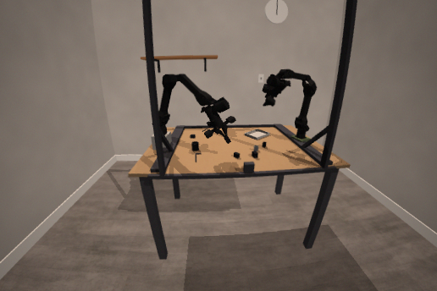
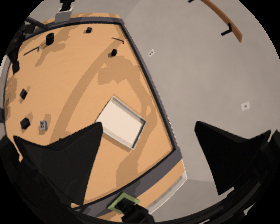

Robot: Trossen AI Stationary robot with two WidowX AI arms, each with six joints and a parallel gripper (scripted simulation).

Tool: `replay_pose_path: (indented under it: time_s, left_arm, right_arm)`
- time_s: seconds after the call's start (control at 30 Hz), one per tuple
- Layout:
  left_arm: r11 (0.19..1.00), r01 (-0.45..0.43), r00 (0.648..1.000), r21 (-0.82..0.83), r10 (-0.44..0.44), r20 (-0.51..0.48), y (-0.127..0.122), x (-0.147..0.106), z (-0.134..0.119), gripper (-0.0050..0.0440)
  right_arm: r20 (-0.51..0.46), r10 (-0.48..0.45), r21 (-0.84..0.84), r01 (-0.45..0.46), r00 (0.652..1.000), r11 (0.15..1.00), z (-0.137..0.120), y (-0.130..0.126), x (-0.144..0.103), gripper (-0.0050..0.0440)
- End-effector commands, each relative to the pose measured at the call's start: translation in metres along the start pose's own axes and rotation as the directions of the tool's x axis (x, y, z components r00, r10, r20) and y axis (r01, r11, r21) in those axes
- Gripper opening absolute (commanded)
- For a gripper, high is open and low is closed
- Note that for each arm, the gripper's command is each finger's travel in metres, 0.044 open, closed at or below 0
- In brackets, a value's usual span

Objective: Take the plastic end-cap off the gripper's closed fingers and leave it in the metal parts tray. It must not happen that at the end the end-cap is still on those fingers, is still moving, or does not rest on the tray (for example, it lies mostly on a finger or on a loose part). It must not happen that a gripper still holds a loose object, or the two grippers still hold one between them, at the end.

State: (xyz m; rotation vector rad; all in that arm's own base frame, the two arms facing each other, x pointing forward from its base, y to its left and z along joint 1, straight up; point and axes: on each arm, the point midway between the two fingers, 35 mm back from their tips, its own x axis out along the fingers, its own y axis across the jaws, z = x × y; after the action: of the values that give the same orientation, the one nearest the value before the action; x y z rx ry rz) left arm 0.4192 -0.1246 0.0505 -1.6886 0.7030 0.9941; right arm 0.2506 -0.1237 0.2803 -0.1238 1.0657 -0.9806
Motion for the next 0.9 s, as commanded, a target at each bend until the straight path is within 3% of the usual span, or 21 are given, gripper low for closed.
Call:
replay_pose_path:
  time_s: [0.0,0.53,0.7,0.87]
  left_arm:
    - [1.0,0.024,1.0,-0.006,-0.024,-0.017,-0.008,-0.008,-0.004,0.0]
    - [1.0,0.024,1.0,-0.006,-0.024,-0.017,-0.008,-0.008,-0.004,0.0]
    - [1.0,0.0,1.0,0.0,0.0,0.0,0.0,0.0,0.0,0.0]
    - [1.0,0.0,1.0,0.0,0.0,0.0,0.0,0.0,0.0,0.0]
  right_arm:
    - [0.015,0.007,0.016,-0.007,1.0,1.0,0.002,-0.004,-0.004,0.044]
    - [0.015,0.007,0.016,-0.007,1.0,1.0,0.002,-0.004,-0.004,0.044]
    - [0.053,0.107,0.031,-0.109,0.993,0.994,0.0,0.019,0.002,0.044]
    - [0.157,0.239,0.068,-0.252,0.958,0.965,0.008,0.038,-0.002,0.044]
